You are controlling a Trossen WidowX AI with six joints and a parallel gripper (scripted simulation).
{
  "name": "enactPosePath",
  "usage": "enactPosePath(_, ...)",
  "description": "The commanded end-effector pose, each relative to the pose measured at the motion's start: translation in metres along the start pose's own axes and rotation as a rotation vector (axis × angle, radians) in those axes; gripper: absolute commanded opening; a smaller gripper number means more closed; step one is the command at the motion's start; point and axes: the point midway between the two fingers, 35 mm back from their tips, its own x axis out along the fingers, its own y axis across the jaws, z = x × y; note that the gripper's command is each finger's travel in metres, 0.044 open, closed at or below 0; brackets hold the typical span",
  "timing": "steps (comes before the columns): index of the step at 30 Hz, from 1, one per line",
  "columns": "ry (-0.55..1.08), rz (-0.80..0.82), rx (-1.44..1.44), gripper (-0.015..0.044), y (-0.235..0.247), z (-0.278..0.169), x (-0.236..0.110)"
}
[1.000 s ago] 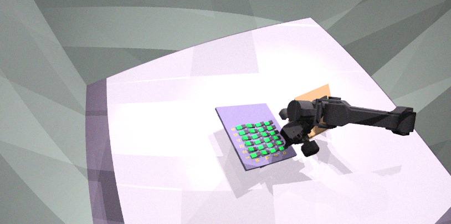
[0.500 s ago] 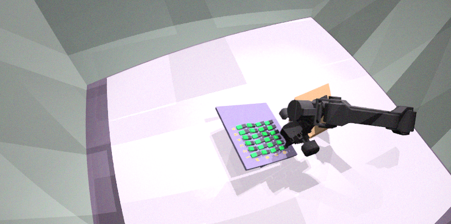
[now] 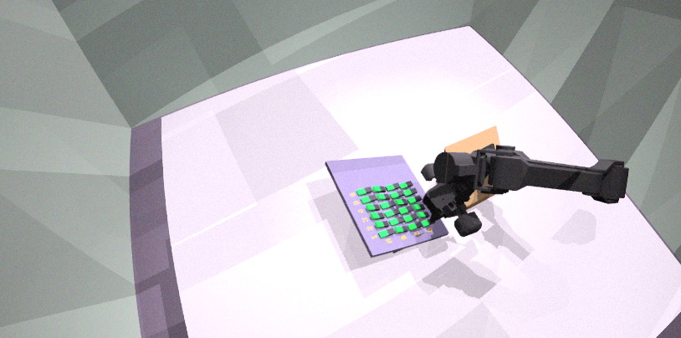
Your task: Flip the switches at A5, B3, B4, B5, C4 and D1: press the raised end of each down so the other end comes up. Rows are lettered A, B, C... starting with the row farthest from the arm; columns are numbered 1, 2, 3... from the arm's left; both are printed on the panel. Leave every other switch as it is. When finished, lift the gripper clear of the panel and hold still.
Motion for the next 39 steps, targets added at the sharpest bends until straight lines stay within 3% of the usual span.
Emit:
enactPosePath(1, 0.001, -0.003, 0.004, 0.0, -0.001, 0.0, 0.001)
enactPosePath(27, 0.001, -0.002, 0.003, 0.0, 0.0, 0.0, 0.004)
enactPosePath(36, 0.03, -0.011, 0.004, 0.0, -0.003, 0.002, -0.055)
enactPosePath(39, 0.029, -0.005, 0.005, 0.0, -0.001, 0.002, -0.061)
